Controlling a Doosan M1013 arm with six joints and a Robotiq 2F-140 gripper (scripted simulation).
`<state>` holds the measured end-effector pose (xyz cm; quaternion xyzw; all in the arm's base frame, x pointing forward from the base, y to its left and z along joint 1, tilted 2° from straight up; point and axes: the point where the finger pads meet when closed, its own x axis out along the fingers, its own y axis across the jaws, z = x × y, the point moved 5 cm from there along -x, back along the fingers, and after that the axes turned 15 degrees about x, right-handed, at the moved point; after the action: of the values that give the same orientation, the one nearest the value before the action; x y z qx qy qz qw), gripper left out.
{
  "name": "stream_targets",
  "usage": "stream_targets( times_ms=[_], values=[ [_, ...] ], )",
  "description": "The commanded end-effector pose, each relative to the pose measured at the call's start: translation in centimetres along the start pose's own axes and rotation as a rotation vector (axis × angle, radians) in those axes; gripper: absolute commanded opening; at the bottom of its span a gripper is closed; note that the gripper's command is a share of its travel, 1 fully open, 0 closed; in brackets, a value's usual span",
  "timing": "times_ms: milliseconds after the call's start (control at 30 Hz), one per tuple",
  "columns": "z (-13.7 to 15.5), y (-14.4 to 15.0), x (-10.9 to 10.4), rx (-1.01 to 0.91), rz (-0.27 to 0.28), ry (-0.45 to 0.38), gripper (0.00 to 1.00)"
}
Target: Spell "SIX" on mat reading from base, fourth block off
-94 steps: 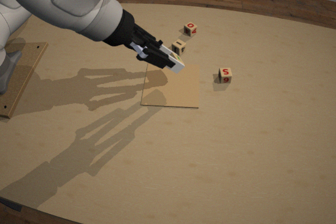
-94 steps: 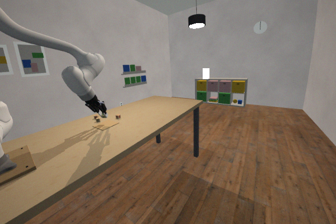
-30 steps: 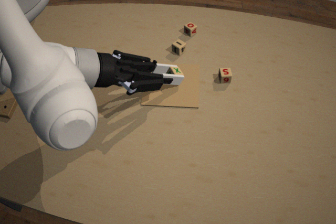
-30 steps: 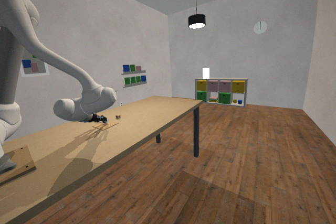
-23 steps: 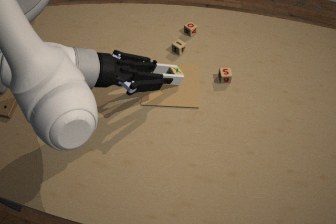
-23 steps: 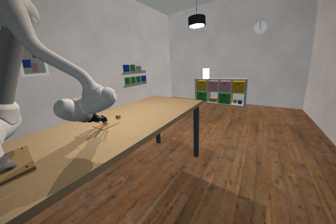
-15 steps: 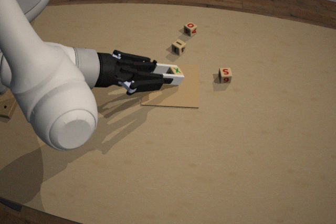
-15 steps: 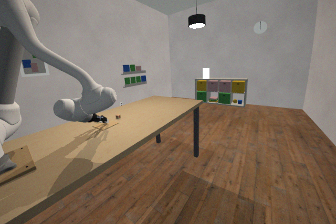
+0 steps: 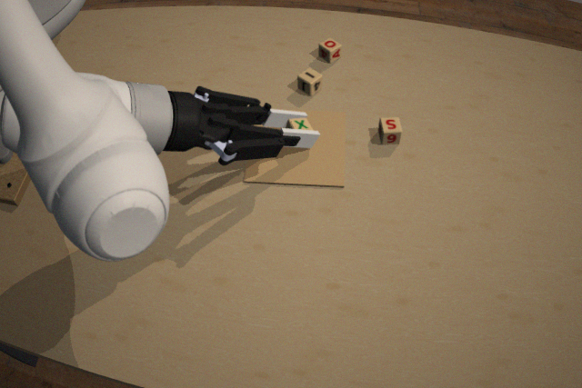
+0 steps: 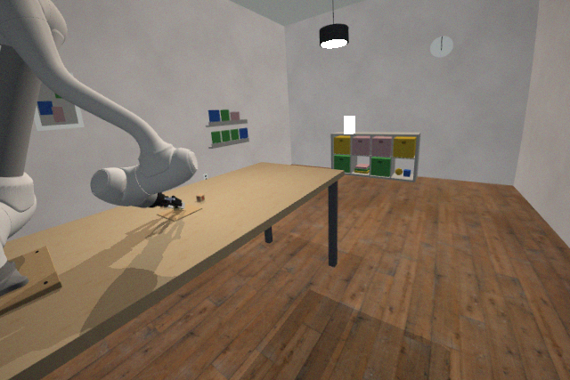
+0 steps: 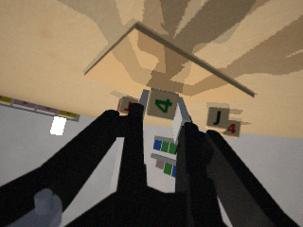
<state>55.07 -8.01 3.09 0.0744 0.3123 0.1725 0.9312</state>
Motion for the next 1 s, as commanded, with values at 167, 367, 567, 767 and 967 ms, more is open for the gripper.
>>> stream_targets(
  times_ms=[167,367,567,767,967],
  values=[
    [-0.02,-0.10,-0.03,0.002,-0.004,-0.004,0.28],
    [-0.02,-0.10,-0.03,0.002,-0.004,-0.004,0.28],
    [-0.02,-0.10,-0.03,0.002,-0.004,-0.004,0.28],
    [-0.02,-0.10,-0.03,0.002,-0.004,-0.004,0.28],
    [-0.02,-0.10,-0.03,0.002,-0.004,-0.004,0.28]
  ],
)
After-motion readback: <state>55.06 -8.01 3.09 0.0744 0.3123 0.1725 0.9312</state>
